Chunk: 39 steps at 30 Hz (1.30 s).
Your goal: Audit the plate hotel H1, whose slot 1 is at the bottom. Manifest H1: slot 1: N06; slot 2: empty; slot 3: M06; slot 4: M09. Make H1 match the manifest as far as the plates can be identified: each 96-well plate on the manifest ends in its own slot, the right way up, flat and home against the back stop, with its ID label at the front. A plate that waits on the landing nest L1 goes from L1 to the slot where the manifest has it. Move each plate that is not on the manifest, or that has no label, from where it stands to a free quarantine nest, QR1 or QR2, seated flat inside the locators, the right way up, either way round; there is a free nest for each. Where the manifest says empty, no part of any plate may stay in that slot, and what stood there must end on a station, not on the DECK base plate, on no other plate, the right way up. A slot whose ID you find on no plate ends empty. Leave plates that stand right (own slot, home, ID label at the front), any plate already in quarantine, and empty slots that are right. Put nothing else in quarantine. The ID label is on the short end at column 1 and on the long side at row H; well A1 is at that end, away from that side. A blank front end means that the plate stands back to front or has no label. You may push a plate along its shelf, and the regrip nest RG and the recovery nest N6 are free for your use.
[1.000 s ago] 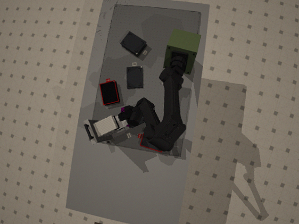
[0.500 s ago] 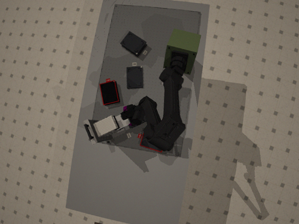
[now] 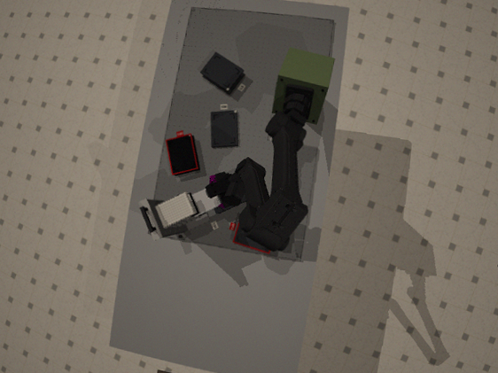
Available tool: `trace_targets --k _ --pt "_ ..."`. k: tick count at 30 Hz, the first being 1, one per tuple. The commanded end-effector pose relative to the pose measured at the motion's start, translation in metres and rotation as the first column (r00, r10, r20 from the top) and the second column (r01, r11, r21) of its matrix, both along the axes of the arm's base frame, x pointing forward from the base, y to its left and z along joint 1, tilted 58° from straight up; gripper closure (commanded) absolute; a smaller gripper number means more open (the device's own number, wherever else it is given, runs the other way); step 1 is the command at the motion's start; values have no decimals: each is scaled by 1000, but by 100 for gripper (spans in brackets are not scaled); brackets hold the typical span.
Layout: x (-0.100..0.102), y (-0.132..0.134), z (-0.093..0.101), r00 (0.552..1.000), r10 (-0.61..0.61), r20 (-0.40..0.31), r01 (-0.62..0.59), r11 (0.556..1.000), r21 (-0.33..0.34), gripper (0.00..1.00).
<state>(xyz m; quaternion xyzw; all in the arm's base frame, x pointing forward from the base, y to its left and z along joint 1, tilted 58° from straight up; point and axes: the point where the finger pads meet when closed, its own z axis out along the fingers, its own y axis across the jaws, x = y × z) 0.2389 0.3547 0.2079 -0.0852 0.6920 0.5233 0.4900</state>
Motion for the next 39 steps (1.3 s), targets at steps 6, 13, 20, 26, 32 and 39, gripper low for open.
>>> trace_targets --k 6,13,20,26,32,39 --pt "-14 -7 -15 1000 6 -4 -6 1000 -11 14" --pt "-20 -9 -19 1000 6 -4 -6 1000 -13 14" --pt "-27 -13 -24 1000 6 -3 -6 1000 -16 14" --pt "-34 -16 -29 1000 6 -3 -6 1000 -18 14" --pt "-38 -18 -33 1000 6 -3 -6 1000 -19 14" --pt "-44 -21 -37 1000 6 -2 -6 1000 -22 14"
